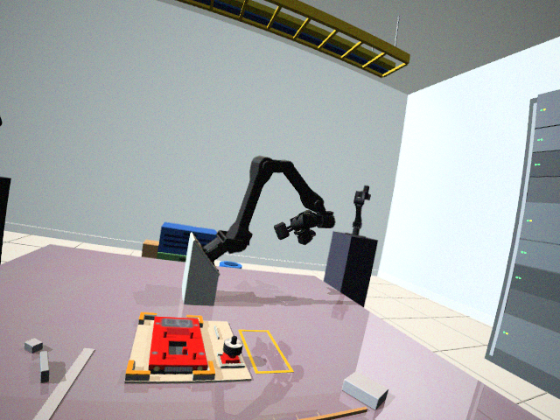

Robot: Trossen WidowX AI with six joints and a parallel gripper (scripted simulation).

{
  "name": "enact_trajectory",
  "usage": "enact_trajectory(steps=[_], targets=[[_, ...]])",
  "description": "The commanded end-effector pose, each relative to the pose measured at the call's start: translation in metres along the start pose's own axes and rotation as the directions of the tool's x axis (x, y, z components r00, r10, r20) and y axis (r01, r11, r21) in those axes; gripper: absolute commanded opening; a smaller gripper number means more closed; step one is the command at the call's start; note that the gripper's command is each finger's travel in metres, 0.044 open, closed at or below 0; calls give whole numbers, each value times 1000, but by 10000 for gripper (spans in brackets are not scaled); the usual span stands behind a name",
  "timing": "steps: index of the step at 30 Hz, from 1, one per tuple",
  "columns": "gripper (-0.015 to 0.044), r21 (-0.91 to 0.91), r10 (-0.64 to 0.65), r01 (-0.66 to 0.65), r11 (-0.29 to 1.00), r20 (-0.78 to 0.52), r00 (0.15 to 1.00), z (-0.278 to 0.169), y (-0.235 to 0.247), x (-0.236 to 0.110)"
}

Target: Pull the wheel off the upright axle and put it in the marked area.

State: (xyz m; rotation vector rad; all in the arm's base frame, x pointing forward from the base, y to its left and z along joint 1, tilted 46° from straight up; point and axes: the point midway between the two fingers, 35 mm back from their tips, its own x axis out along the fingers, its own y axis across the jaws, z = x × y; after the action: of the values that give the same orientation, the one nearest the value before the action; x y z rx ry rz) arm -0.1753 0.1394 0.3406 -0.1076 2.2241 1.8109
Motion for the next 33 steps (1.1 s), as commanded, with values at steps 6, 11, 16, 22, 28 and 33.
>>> enact_trajectory(steps=[6,11,16,22,28,33], targets=[[300,2,-34,34,999,185,982,54,-9,-14],[300,25,-73,68,997,337,939,107,-23,-40],[300,51,-121,110,993,458,881,146,-41,-72],[300,118,-187,145,982,590,785,195,-78,-130],[300,181,-247,168,969,672,698,220,-119,-185],[300,271,-312,162,949,738,599,229,-163,-247]])
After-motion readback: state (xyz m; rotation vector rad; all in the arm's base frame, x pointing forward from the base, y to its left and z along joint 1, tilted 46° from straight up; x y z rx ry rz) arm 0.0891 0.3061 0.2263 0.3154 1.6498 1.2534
